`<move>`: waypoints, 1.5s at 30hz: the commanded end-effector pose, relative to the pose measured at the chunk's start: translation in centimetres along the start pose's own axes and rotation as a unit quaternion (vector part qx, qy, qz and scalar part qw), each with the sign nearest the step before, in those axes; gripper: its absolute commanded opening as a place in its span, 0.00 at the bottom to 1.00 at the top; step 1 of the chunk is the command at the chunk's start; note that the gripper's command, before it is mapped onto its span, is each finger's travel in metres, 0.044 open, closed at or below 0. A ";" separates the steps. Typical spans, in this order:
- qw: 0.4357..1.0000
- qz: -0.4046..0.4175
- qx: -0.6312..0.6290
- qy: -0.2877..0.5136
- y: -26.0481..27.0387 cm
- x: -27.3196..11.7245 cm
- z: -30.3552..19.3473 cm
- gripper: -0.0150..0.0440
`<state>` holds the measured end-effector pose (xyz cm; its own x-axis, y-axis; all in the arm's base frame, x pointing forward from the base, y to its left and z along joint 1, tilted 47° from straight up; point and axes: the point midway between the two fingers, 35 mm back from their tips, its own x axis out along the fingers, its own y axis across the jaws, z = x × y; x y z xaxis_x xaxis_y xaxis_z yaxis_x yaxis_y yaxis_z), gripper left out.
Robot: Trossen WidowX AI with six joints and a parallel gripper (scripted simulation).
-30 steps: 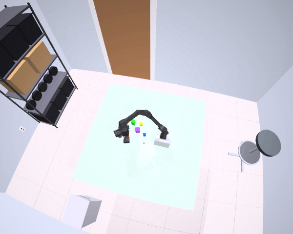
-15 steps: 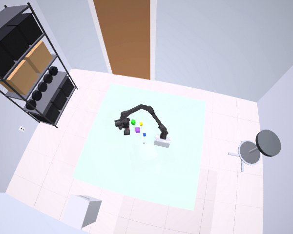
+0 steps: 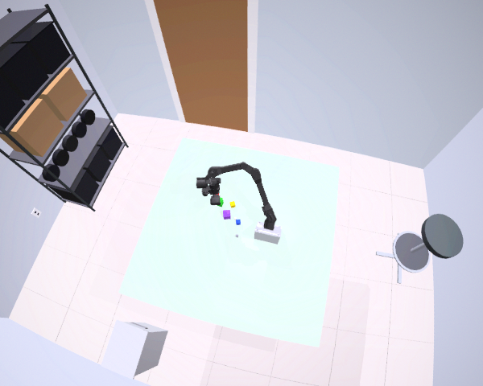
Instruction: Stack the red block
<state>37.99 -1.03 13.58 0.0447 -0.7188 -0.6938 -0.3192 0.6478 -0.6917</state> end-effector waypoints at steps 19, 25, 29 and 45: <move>1.000 -0.006 -0.007 0.004 -1.0 4.4 -1.1 0.25; 1.000 -0.006 -0.007 0.004 -1.0 4.6 -1.1 0.25; 1.000 -0.006 -0.007 0.004 -1.0 4.6 -1.1 0.25; 1.000 -0.006 -0.007 0.004 -1.0 4.7 -1.1 0.25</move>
<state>37.49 -5.25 11.26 0.0399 -0.7247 -0.6879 -0.3298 0.6403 -0.6937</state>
